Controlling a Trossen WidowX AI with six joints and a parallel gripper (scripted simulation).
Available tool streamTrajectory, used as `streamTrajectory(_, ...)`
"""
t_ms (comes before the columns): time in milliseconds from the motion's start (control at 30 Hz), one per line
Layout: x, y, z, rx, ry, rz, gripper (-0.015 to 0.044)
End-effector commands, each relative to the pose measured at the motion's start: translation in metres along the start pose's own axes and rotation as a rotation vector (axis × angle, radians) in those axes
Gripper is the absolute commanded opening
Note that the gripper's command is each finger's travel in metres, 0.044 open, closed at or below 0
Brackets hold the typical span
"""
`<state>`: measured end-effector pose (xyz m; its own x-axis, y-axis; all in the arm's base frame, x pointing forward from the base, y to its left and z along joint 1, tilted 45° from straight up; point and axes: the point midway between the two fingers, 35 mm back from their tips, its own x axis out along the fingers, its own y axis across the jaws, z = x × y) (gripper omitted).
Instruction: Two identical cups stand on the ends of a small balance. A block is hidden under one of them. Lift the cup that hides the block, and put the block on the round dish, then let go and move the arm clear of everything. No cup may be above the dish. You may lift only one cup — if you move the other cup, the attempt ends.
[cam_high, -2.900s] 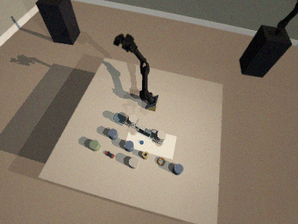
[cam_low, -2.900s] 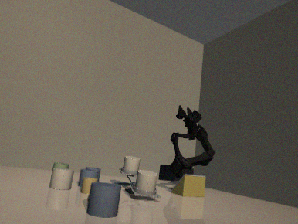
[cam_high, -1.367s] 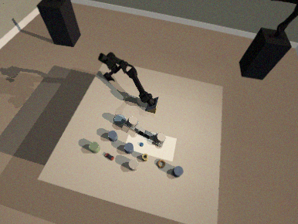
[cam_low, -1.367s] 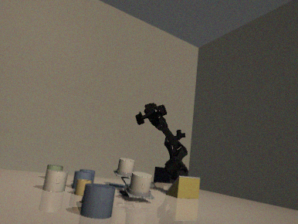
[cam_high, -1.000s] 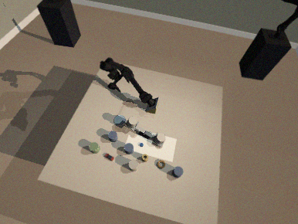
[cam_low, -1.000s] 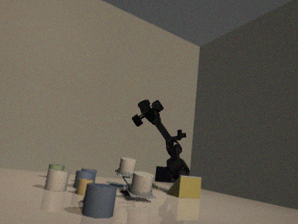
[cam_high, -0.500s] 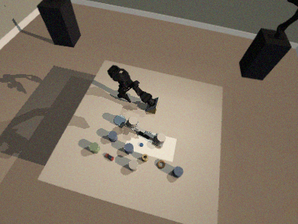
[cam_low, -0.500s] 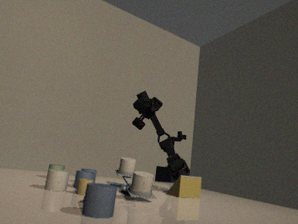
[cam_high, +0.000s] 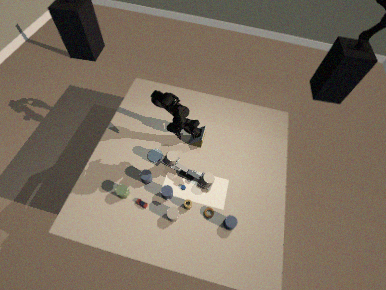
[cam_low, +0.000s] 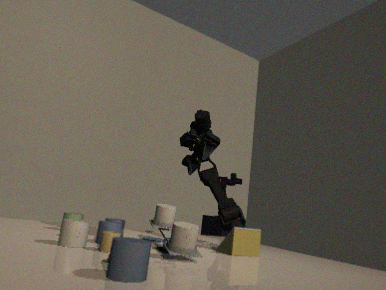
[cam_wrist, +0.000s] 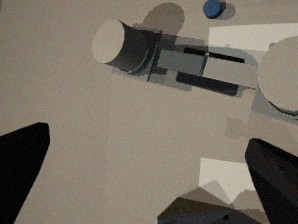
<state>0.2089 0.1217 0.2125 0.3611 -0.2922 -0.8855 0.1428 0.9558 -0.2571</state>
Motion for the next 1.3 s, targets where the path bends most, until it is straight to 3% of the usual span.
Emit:
streamTrajectory(0, 0.018, 0.009, -0.011, 0.0, -0.019, -0.125, 0.044)
streamTrajectory(367, 0.051, 0.03, -0.036, -0.02, -0.223, -0.389, 0.044)
streamTrajectory(667, 0.064, 0.043, -0.052, -0.067, -0.445, -0.48, 0.044)
streamTrajectory(867, 0.065, 0.044, -0.051, -0.083, -0.43, -0.489, 0.044)
streamTrajectory(1267, 0.097, 0.061, -0.035, -0.365, -0.152, -0.582, 0.044)
